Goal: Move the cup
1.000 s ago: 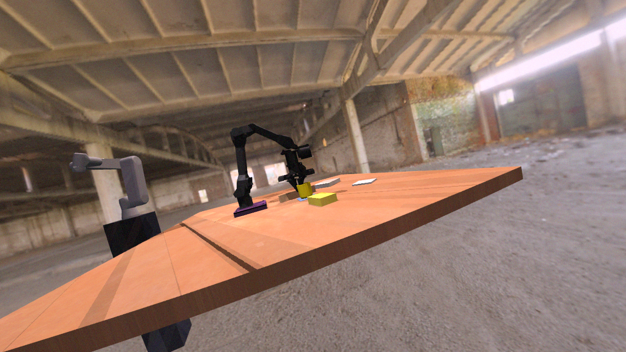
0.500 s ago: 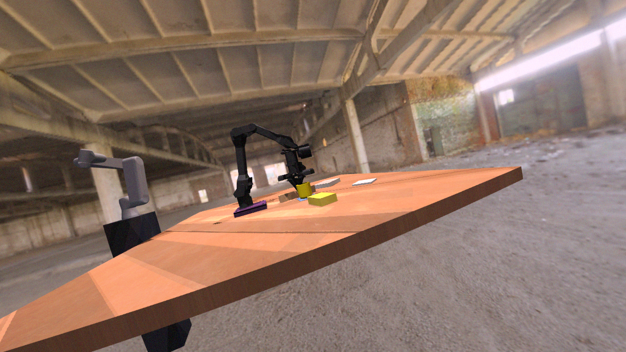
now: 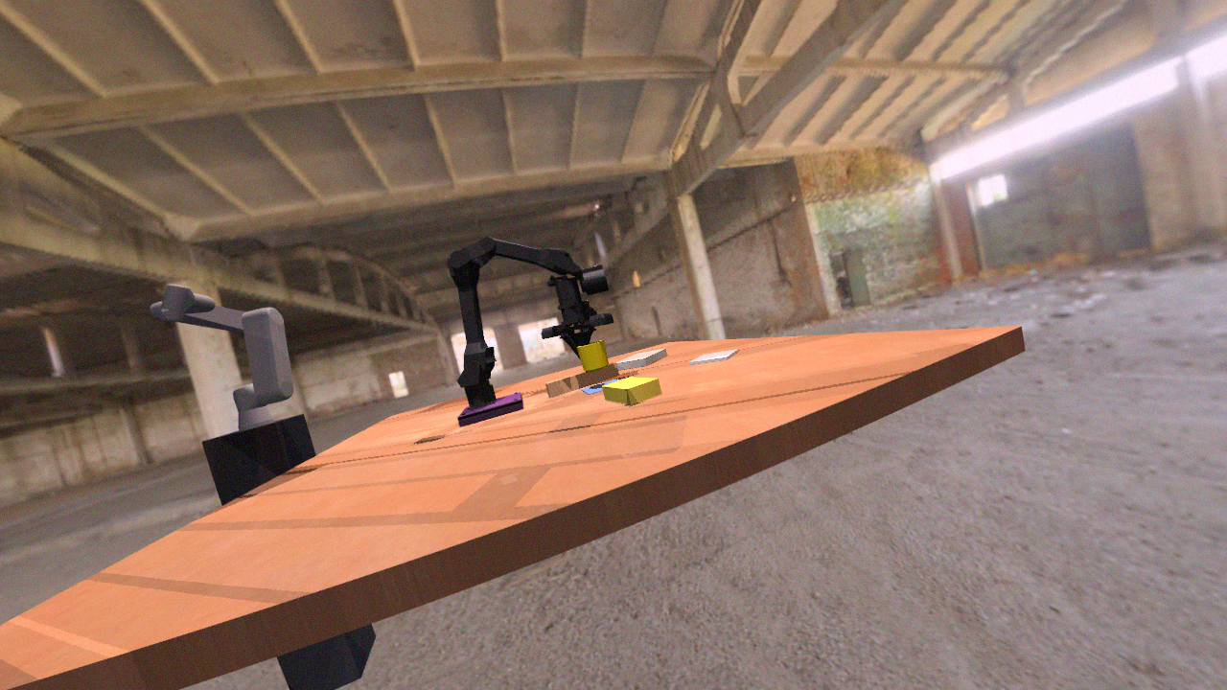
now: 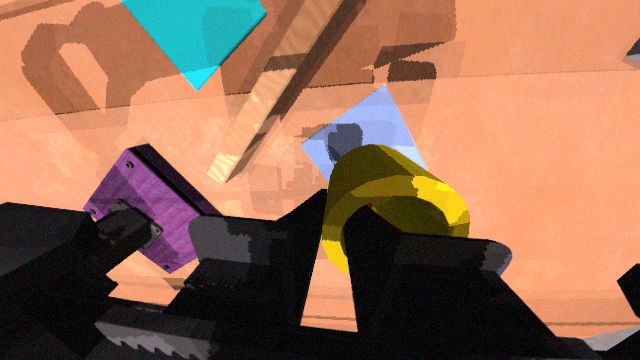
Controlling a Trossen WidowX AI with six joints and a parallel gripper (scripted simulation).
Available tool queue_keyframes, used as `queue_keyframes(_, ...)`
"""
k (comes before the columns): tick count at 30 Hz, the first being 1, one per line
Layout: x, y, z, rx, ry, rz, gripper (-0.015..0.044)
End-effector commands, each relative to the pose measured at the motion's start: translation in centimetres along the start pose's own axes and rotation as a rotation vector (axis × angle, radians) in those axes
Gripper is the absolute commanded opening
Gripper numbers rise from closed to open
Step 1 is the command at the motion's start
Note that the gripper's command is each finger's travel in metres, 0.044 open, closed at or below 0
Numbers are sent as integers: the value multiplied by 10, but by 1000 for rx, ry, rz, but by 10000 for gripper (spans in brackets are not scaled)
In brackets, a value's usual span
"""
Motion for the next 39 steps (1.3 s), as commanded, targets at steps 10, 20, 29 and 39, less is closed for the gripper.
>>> queue_keyframes(10,17,-1,0,1,-4,-2,0)
queue_keyframes(20,17,-1,0,1,-4,-2,0)
queue_keyframes(29,17,3,6,3,-4,-4,0)
queue_keyframes(39,18,17,25,5,-3,-8,0)
Point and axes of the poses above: the point midway between the two fingers, 35 mm back from their tips, its own x axis back along the fingers, its own z axis across the jaws, y = z × x, the point moved 4 cm from there along x, back along the fingers, and after that the axes turned 3 degrees about -x, right-handed, at the moved point
